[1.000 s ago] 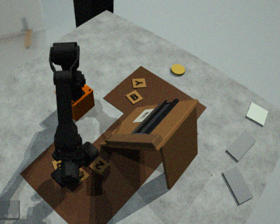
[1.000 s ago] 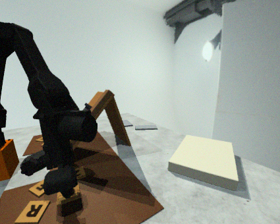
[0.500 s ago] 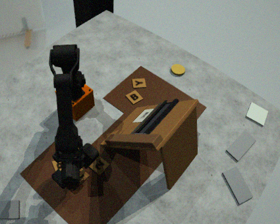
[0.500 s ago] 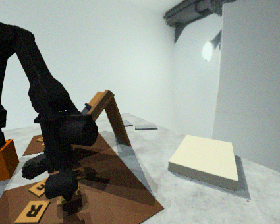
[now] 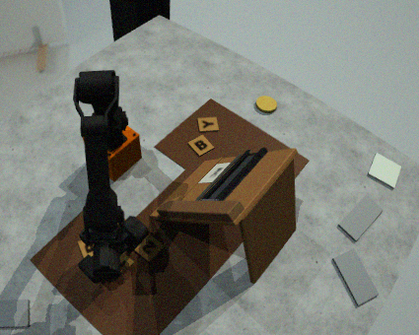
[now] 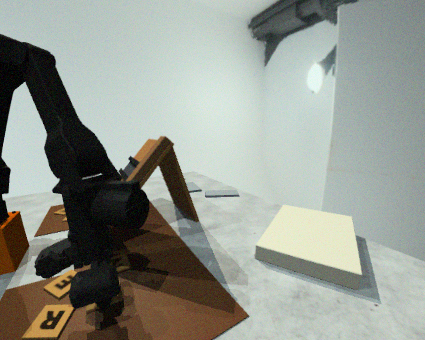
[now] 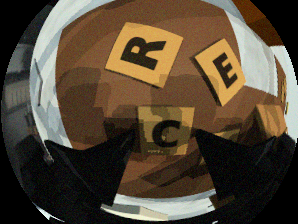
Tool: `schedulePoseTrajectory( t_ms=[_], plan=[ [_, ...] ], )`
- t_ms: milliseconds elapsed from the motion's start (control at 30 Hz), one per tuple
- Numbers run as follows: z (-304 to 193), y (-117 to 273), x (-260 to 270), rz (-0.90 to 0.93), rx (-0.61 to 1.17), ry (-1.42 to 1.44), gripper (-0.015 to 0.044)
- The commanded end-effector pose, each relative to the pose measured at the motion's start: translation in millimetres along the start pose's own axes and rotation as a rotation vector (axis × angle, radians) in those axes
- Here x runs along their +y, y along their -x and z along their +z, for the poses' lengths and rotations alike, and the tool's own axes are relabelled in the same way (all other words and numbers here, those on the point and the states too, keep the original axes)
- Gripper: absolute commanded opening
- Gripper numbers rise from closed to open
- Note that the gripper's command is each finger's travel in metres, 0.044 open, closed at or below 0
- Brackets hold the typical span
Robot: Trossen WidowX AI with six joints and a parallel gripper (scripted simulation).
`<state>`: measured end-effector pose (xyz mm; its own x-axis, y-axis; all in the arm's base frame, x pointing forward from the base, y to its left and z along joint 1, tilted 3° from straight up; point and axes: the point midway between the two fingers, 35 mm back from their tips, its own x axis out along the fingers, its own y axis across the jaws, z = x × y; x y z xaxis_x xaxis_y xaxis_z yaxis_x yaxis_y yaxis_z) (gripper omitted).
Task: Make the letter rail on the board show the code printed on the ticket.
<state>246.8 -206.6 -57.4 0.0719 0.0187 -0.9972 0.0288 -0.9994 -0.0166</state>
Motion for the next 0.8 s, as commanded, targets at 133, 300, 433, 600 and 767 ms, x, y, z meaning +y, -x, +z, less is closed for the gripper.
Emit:
schedulePoseTrajectory(
  t_ms=[133,300,433,600,767],
  plan=[
    [0.2,-0.4,0.9,0.006,-0.002,-0.006,0.0307],
    [0.2,-0.4,0.9,0.006,-0.002,-0.006,0.0273],
    [0.2,-0.4,0.0,0.006,-0.002,-0.006,0.0247],
    [-0.1,2.7,-0.6,0.006,-0.002,-0.006,0.0155],
    [-0.3,4.9,-1.3,0.005,-0.002,-0.006,0.0023]
  ],
)
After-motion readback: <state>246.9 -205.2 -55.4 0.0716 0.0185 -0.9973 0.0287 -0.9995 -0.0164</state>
